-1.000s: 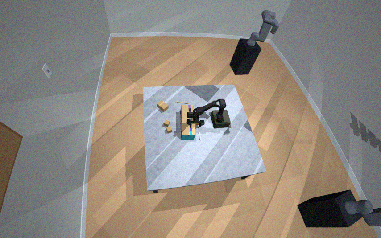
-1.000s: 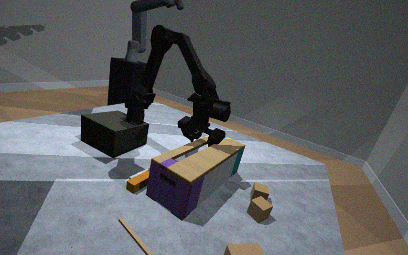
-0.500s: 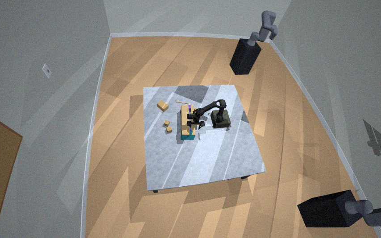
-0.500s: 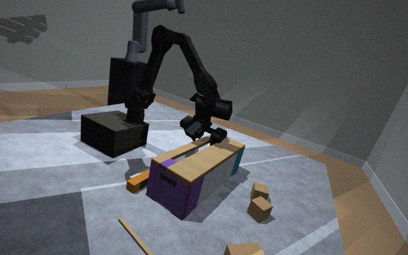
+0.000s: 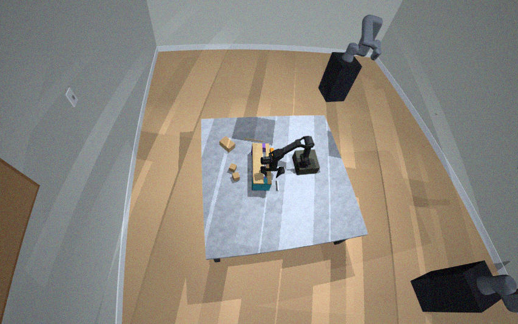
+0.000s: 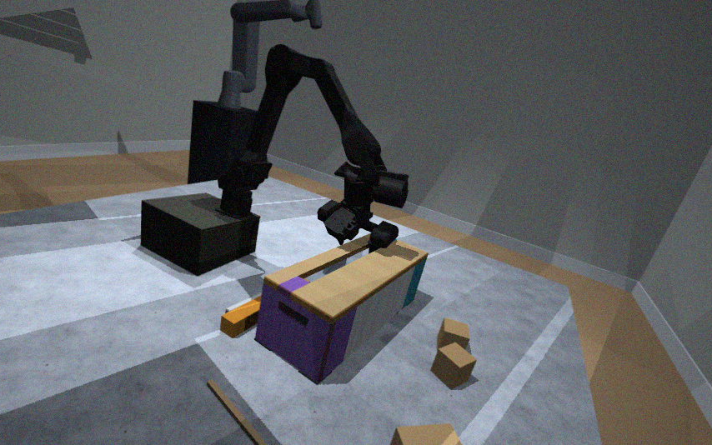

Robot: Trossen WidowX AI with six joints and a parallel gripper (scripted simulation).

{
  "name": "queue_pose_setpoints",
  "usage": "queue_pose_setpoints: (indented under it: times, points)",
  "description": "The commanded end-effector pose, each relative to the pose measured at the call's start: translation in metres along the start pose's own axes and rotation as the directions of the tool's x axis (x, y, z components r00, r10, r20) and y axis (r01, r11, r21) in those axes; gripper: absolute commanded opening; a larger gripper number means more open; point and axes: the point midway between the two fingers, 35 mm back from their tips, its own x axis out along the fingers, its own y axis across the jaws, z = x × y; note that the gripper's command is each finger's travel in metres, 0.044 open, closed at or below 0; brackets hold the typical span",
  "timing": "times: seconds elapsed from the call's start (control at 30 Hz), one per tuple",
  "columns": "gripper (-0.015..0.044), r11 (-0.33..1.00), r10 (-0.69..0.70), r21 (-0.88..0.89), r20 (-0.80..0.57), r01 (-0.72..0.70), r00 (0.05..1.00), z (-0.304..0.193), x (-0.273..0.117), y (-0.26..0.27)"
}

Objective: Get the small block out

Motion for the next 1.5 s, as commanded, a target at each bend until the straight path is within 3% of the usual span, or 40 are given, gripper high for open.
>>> queue_pose_setpoints:
  times: [0.0,0.17,0.4,0.8,0.87,0.93,1.0,1.17,1.33,1.47]
  points:
    - [0.04,1.0,0.006,-0.003,0.003,-0.006,1.0,-0.005,0.002,0.002]
    - [0.04,1.0,0.006,-0.003,0.003,-0.006,1.0,-0.008,0.0,0.002]
    - [0.04,1.0,-0.004,0.0,0.0,0.004,1.0,-0.025,-0.055,-0.001]
    - [0.04,1.0,-0.001,0.002,0.004,0.001,1.0,-0.024,-0.053,0.0]
    - [0.0348,1.0,0.002,-0.028,-0.023,-0.003,1.0,-0.035,-0.052,-0.005]
    - [0.0295,0.985,0.008,-0.17,-0.041,-0.015,0.999,-0.048,-0.051,-0.012]
    - [0.0285,0.946,0.015,-0.324,-0.022,-0.021,1.0,-0.049,-0.05,-0.013]
    - [0.0285,0.736,0.035,-0.677,0.024,-0.009,0.999,-0.052,-0.048,-0.016]
    - [0.0285,0.27,0.068,-0.961,0.082,0.061,0.994,-0.056,-0.045,-0.02]
    - [0.0285,-0.166,0.1,-0.976,0.124,0.14,0.987,-0.059,-0.044,-0.023]
